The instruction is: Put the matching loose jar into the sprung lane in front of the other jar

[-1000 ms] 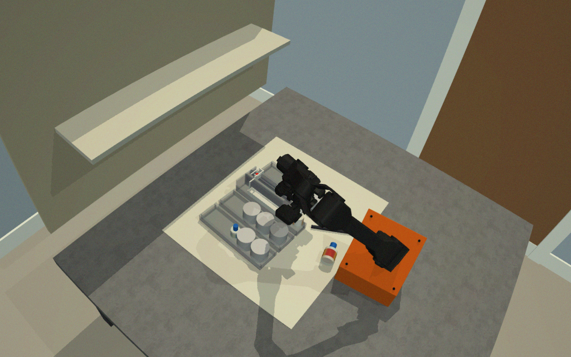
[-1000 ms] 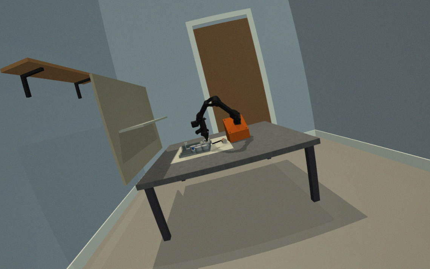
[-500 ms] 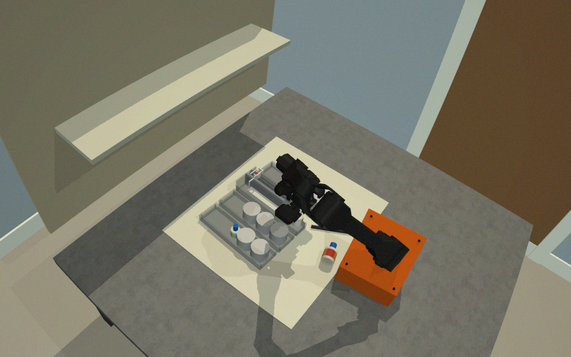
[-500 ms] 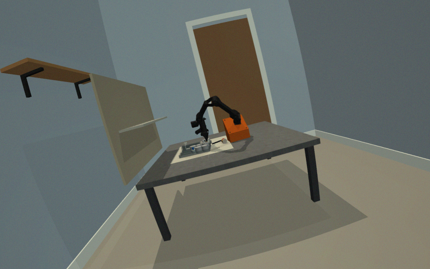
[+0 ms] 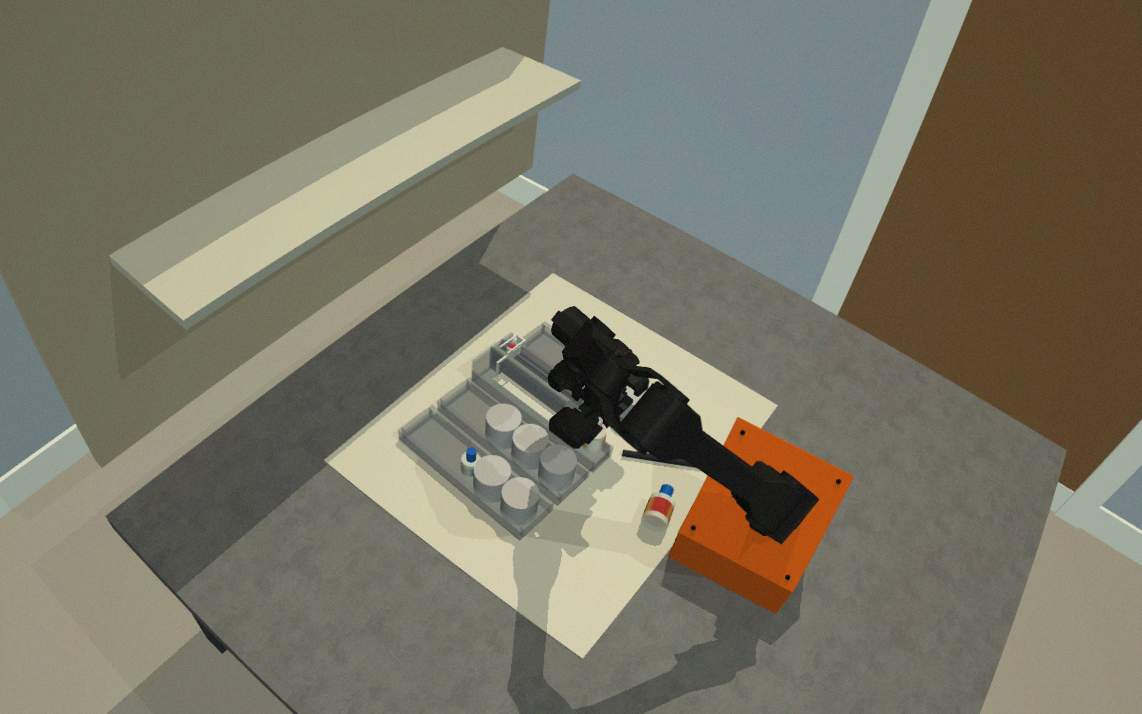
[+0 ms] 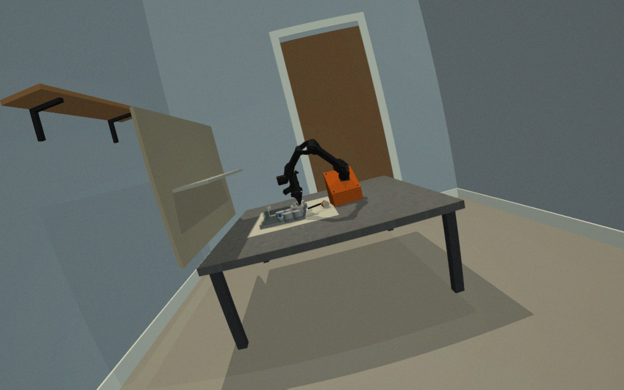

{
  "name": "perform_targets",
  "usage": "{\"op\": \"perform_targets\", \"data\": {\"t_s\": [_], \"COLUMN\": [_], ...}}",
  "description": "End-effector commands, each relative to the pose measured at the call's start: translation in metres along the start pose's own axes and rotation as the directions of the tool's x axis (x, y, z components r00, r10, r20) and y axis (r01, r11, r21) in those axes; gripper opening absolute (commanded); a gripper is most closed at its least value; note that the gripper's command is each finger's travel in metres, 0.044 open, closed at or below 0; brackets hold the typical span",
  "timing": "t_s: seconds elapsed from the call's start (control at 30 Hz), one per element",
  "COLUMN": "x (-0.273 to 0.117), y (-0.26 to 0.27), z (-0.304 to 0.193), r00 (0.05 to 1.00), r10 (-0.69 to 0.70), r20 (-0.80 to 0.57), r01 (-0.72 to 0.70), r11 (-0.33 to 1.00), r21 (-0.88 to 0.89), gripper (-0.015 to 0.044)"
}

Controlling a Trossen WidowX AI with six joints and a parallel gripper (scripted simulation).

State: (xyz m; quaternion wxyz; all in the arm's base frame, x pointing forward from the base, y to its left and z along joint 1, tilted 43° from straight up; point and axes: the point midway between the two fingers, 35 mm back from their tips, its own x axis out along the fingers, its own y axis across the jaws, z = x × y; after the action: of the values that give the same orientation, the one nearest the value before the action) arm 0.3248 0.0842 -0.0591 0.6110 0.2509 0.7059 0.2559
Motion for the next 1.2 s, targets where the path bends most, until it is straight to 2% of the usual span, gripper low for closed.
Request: {"op": "perform_targets", "data": {"t_s": [0.0, 1.17], "x": [-0.0048, 0.0006], "y": [0.0002, 0.0003], "z": [0.0097, 0.0121], "r00": [1.0, 1.0], "r10": [-0.001, -0.001], "r20": [0.027, 0.027], "r01": [0.001, 0.001], "r11": [1.0, 1.0], "r21": [-0.015, -0.015], "gripper": [0.0, 0.0]}}
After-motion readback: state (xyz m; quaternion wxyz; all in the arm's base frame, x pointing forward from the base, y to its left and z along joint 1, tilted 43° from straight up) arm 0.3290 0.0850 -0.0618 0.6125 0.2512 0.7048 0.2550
